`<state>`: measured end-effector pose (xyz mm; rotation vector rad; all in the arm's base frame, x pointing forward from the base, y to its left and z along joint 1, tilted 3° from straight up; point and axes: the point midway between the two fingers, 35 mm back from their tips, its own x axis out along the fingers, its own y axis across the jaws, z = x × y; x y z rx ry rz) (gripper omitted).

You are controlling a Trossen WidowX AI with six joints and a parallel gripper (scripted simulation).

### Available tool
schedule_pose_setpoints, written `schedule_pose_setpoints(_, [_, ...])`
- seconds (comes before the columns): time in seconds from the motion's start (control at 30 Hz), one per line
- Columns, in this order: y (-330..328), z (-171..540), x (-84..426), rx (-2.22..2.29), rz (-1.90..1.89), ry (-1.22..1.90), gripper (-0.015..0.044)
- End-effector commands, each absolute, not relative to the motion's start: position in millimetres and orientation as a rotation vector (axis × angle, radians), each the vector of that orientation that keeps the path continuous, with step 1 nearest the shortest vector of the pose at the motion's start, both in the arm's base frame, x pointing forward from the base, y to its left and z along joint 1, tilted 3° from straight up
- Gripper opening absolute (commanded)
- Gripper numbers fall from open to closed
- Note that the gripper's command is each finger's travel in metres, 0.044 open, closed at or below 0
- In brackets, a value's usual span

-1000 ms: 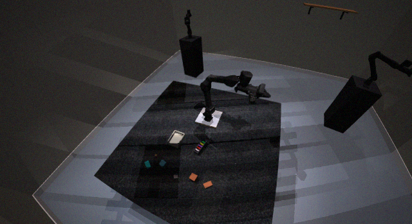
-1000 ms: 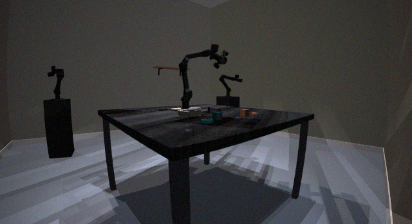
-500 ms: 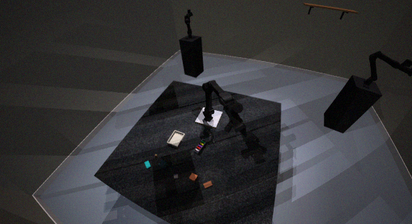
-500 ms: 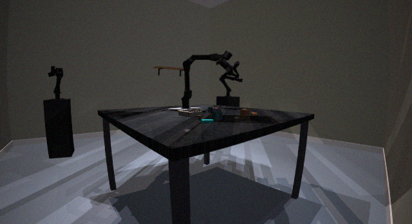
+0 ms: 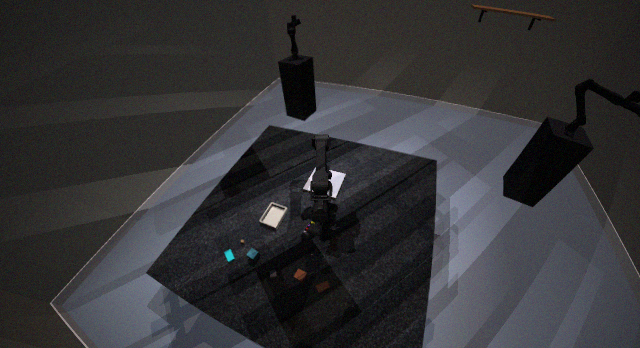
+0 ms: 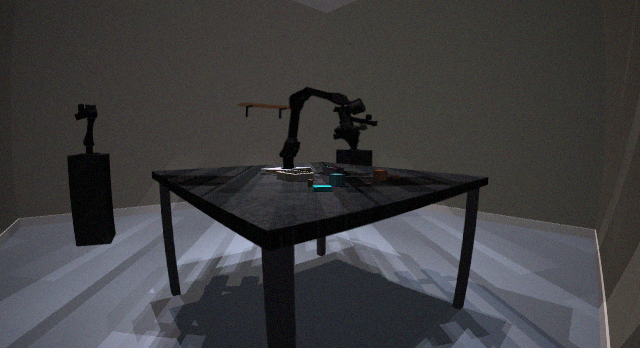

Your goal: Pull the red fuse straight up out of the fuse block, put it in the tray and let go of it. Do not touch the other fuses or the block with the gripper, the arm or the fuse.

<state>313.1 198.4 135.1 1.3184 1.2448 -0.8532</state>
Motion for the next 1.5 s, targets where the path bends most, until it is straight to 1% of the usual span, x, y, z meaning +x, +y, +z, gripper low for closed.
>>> schedule_pose_setpoints(0.0, [141,102,312,1.254,-1.099,1.215,0.0074])
schedule_pose_setpoints(0.07, [114,89,308,1.224,-1.21,1.206,0.0074])
schedule_pose_setpoints(0.13, [104,85,307,1.212,-1.25,1.205,0.0074])
schedule_pose_setpoints(1.47, [101,54,309,1.212,-1.25,1.204,0.0074])
